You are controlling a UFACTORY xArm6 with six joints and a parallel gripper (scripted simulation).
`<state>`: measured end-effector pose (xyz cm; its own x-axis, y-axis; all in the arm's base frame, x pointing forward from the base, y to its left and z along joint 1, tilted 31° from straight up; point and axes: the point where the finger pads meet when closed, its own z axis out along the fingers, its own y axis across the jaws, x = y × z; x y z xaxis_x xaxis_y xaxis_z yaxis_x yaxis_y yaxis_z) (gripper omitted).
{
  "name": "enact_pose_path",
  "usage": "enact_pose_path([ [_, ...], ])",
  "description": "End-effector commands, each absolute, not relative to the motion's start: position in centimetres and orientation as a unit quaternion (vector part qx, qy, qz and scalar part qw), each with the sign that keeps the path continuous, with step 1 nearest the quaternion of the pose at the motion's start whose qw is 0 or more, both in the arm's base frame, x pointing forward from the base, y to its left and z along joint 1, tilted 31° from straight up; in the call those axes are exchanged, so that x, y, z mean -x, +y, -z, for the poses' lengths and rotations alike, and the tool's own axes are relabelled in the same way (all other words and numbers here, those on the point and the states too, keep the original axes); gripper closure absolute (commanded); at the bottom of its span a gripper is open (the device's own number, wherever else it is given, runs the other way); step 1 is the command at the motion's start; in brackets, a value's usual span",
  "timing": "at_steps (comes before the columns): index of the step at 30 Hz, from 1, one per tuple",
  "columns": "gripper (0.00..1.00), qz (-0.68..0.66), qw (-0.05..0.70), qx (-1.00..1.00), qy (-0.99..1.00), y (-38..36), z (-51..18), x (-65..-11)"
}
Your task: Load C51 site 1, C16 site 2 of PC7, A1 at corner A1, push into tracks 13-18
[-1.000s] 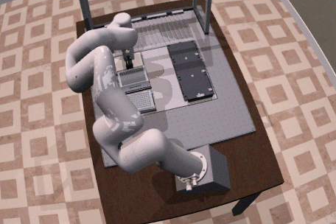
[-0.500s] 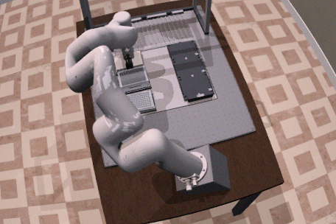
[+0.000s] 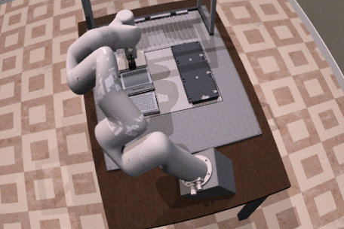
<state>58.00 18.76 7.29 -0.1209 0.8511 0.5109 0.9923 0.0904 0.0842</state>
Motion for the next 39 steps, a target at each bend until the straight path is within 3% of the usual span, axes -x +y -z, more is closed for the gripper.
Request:
enact_pose_path([
  [1, 1.00, 0.211, 0.167, 0.641, -0.719, 18.6, -7.7, -58.2],
  [39, 1.00, 0.211, 0.167, 0.641, -0.719, 16.3, -11.5, -58.0],
])
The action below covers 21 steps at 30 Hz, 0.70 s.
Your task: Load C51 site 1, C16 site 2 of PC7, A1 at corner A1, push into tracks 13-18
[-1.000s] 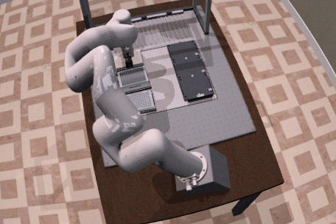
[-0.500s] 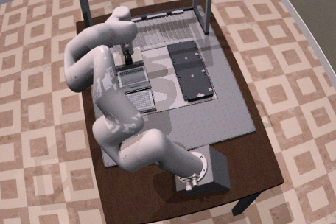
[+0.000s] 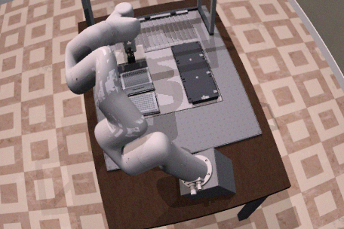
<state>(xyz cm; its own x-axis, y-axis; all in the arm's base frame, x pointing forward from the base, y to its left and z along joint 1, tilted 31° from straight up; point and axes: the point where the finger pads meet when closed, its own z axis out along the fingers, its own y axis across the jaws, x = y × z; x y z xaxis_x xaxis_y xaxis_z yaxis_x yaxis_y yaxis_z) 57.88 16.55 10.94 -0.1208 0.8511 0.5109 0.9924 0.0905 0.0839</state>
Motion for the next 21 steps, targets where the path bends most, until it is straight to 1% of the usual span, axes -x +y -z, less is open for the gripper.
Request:
enact_pose_path([
  [1, 1.00, 0.211, 0.167, 0.641, -0.719, 16.2, -11.7, -58.0],
  [21, 1.00, 0.211, 0.167, 0.641, -0.719, 14.6, -14.2, -57.9],
])
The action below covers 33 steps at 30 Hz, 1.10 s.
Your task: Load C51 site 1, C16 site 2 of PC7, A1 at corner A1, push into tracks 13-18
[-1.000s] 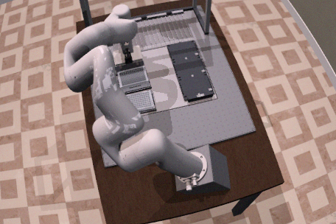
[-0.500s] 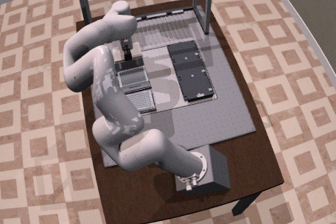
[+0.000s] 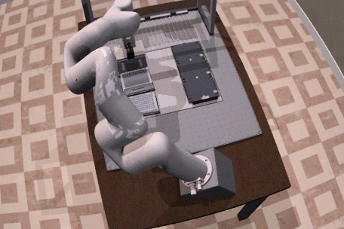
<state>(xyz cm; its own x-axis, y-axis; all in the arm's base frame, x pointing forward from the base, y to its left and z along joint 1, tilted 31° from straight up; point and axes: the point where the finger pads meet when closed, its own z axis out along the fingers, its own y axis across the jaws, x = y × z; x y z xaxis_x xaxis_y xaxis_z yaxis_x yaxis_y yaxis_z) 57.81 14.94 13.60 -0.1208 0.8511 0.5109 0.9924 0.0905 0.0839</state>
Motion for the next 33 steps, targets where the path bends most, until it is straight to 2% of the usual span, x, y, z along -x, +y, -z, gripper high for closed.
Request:
enact_pose_path([
  [1, 1.00, 0.211, 0.167, 0.641, -0.719, 14.5, -14.4, -57.9],
  [17, 1.00, 0.211, 0.167, 0.641, -0.719, 13.9, -15.5, -57.9],
  [33, 1.00, 0.166, 0.211, 0.790, -0.551, 8.1, -11.9, -56.4],
])
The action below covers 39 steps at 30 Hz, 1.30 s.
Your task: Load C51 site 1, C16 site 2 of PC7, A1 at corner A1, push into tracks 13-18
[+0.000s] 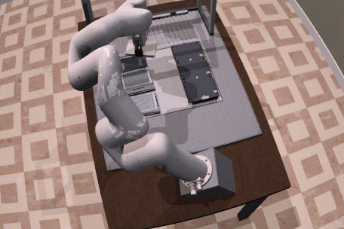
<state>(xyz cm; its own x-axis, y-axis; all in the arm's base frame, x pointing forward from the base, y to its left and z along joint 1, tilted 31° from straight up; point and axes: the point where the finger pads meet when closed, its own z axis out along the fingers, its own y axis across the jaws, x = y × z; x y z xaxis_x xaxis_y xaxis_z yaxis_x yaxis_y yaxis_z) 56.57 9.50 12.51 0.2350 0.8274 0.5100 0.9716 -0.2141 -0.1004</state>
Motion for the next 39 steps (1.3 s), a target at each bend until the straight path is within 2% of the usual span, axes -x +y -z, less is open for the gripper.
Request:
enact_pose_path([
  [1, 1.00, 0.163, 0.214, 0.799, -0.538, 7.6, -11.6, -56.2],
  [39, 1.00, 0.030, 0.266, 0.962, -0.052, -6.5, -2.9, -52.5],
])
